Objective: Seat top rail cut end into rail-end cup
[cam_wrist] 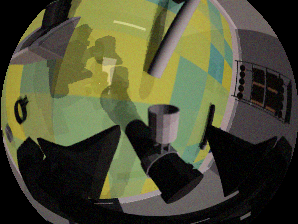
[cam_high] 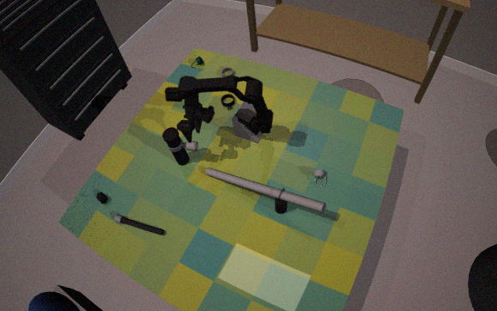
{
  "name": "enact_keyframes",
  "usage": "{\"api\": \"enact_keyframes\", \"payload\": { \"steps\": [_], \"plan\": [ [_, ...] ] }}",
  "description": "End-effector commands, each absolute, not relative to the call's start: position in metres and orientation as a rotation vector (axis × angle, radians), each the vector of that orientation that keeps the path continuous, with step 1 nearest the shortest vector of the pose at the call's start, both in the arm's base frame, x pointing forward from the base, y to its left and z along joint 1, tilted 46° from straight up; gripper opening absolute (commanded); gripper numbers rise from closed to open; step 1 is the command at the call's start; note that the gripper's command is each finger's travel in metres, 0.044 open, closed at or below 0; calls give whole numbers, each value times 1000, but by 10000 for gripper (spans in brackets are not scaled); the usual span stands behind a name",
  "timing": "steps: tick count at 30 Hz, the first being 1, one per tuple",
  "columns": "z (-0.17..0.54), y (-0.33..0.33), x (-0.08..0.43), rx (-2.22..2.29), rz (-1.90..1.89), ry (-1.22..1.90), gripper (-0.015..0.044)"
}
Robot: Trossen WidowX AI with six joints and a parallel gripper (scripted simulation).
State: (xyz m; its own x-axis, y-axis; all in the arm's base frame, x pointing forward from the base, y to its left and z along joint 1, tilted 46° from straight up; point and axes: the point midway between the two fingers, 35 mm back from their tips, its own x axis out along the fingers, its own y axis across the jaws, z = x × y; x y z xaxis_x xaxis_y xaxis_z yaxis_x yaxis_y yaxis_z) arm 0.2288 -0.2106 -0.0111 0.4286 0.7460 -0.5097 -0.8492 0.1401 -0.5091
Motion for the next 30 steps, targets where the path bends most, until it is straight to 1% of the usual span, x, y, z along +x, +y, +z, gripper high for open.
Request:
{"api": "enact_keyframes", "payload": {
  "steps": [1, 30],
  "plan": [
    [-14, -207, 230, -855, 1148, 147, 440],
    [-38, -174, 252, -857, 1147, 148, 440]
  ]
}}
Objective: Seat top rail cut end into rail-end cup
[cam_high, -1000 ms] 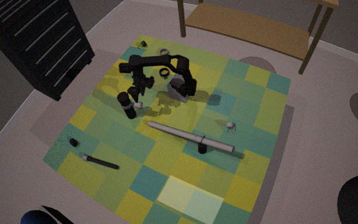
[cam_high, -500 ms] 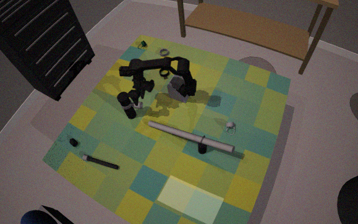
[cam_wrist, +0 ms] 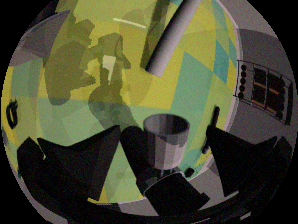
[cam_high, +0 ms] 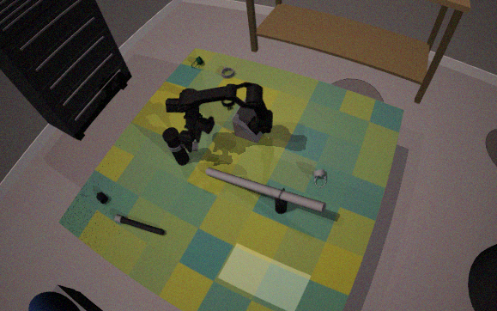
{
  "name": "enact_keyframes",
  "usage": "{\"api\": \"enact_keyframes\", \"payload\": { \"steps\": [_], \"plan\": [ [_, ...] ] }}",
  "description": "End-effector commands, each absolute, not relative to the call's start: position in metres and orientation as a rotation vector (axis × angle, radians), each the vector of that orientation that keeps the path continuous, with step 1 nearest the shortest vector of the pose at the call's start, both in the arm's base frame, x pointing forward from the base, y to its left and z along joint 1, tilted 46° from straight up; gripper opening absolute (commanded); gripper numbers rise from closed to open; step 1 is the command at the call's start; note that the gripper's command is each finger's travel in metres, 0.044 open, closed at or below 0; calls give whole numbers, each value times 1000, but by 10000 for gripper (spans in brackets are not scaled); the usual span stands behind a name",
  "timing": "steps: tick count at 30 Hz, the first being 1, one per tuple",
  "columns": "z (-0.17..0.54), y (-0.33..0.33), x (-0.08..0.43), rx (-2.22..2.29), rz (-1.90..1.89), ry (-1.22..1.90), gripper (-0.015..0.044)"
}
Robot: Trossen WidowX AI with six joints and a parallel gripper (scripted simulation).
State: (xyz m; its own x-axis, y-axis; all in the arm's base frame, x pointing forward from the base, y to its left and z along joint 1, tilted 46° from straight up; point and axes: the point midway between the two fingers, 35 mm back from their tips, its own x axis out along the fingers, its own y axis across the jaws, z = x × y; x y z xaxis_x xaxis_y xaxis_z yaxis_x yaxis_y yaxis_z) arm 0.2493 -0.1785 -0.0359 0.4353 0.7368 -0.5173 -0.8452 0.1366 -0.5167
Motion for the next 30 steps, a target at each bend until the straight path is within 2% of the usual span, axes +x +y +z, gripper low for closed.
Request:
{"api": "enact_keyframes", "payload": {
  "steps": [1, 14, 27, 30],
  "plan": [
    [-39, -173, 253, -857, 1147, 148, 440],
    [-48, -156, 261, -855, 1147, 143, 440],
    [-49, -155, 261, -855, 1147, 143, 99],
    [-49, -155, 261, -855, 1147, 143, 79]
  ]
}}
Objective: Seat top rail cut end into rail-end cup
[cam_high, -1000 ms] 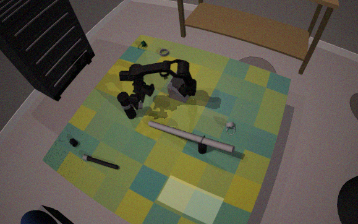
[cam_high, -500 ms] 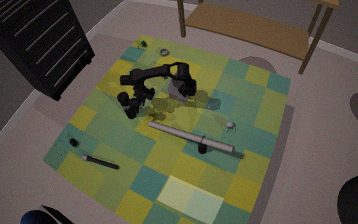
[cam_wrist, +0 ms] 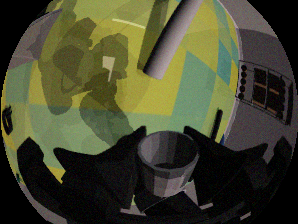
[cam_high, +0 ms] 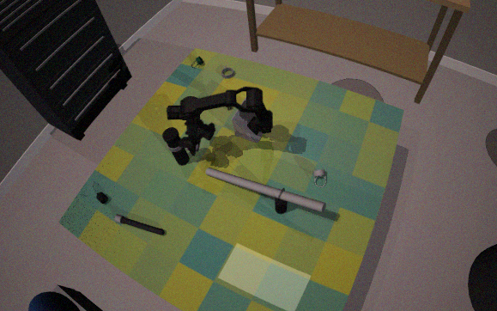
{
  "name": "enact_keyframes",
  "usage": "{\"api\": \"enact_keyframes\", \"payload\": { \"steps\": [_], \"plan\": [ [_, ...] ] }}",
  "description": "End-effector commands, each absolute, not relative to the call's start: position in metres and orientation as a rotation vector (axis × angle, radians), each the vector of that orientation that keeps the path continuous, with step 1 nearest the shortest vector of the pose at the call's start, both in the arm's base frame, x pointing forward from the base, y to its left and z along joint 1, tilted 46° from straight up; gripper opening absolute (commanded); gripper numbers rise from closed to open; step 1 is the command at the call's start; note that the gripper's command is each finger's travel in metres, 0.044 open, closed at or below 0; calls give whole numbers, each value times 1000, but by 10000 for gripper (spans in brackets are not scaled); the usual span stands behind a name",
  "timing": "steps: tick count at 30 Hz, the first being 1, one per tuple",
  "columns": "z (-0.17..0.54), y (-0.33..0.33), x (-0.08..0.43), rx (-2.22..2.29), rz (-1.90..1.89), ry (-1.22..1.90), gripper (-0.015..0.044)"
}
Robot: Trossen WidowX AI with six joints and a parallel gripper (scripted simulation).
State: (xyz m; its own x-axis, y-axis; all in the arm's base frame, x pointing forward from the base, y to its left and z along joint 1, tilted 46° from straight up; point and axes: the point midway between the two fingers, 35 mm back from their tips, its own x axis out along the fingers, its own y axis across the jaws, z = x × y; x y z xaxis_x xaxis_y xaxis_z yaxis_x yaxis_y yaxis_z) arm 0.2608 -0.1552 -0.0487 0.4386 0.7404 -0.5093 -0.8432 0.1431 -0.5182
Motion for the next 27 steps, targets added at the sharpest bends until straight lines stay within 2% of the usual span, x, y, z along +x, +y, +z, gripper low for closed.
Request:
{"api": "enact_keyframes", "payload": {
  "steps": [1, 3, 27],
  "plan": [
    [-48, -155, 261, -854, 1146, 145, 53],
    [-48, -155, 262, -849, 1143, 155, 0],
    [-46, -152, 277, -772, 1086, 294, 0]
  ]
}}
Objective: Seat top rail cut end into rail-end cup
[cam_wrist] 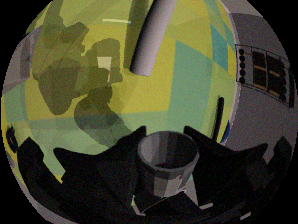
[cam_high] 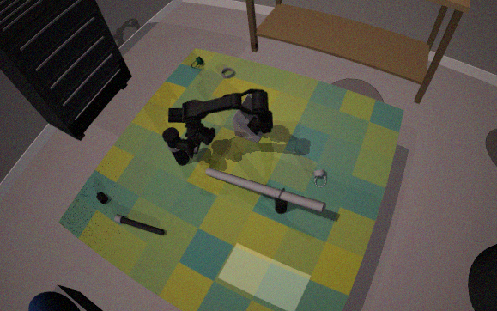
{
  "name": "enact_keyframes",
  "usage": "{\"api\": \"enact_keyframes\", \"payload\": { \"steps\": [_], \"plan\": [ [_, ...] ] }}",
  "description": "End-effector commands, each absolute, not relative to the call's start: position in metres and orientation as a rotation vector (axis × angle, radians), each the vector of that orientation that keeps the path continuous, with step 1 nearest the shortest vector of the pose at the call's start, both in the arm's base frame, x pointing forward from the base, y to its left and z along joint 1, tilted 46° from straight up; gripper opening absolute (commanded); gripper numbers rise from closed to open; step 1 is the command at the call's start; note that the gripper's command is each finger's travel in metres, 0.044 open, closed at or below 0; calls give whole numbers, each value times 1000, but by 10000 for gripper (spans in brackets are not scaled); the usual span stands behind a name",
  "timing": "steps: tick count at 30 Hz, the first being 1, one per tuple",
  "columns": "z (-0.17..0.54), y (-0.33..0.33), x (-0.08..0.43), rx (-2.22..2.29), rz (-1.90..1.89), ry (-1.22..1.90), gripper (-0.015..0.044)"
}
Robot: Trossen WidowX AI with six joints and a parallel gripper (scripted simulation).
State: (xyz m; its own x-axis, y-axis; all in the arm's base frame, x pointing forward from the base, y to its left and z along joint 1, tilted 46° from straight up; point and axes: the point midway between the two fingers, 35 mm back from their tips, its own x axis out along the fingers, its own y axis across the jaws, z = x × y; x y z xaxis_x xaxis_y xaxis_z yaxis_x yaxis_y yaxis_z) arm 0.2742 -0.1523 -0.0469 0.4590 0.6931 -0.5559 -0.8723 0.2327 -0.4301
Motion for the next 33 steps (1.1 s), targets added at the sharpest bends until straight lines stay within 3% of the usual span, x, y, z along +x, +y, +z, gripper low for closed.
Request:
{"api": "enact_keyframes", "payload": {
  "steps": [1, 33],
  "plan": [
    [-46, -152, 277, -767, 1083, 302, 0],
    [-46, -151, 293, -682, 1018, 447, 0]
  ]
}}
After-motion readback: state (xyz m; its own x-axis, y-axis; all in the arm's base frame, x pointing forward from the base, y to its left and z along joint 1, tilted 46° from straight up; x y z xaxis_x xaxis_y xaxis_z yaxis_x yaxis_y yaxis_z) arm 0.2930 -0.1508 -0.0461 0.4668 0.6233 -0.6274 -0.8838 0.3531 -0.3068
